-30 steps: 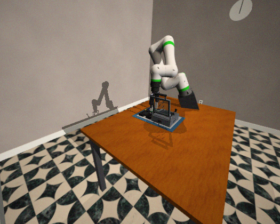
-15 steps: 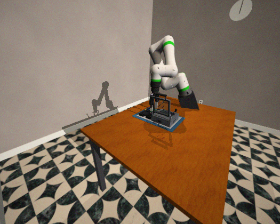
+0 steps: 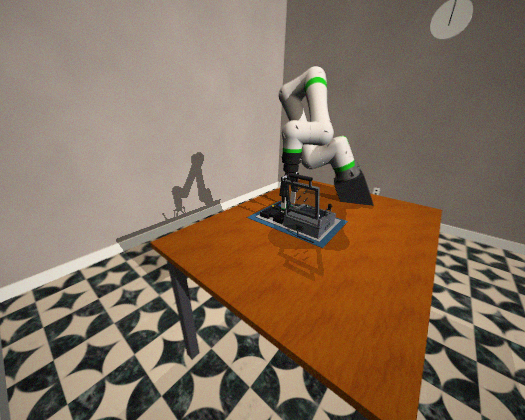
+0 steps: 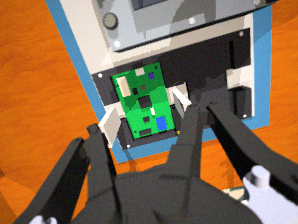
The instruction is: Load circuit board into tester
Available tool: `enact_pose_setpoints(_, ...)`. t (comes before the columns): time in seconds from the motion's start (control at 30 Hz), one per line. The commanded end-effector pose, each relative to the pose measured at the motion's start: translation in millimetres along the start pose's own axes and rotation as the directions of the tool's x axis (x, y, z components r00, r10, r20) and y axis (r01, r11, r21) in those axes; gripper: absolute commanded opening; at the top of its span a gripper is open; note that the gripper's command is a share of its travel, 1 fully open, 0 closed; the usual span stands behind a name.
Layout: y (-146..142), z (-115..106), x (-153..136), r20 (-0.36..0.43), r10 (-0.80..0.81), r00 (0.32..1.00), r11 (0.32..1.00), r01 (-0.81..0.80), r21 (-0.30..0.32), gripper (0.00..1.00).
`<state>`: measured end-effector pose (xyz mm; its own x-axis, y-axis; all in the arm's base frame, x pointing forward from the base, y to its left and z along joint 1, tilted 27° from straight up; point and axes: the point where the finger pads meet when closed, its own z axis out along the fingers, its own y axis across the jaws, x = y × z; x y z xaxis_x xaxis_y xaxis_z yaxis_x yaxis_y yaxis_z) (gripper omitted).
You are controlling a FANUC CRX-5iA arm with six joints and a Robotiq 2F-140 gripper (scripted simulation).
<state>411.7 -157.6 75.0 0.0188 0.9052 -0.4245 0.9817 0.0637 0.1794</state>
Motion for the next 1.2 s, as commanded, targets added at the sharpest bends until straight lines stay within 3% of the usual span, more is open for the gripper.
enact_pose_setpoints(0.0,0,0,0,0.0,0.0,1.0,1.0,0.0,0.0,0.58)
enact_pose_setpoints(1.17,0,15,0,0.0,0.0,1.0,1.0,0.0,0.0,0.58)
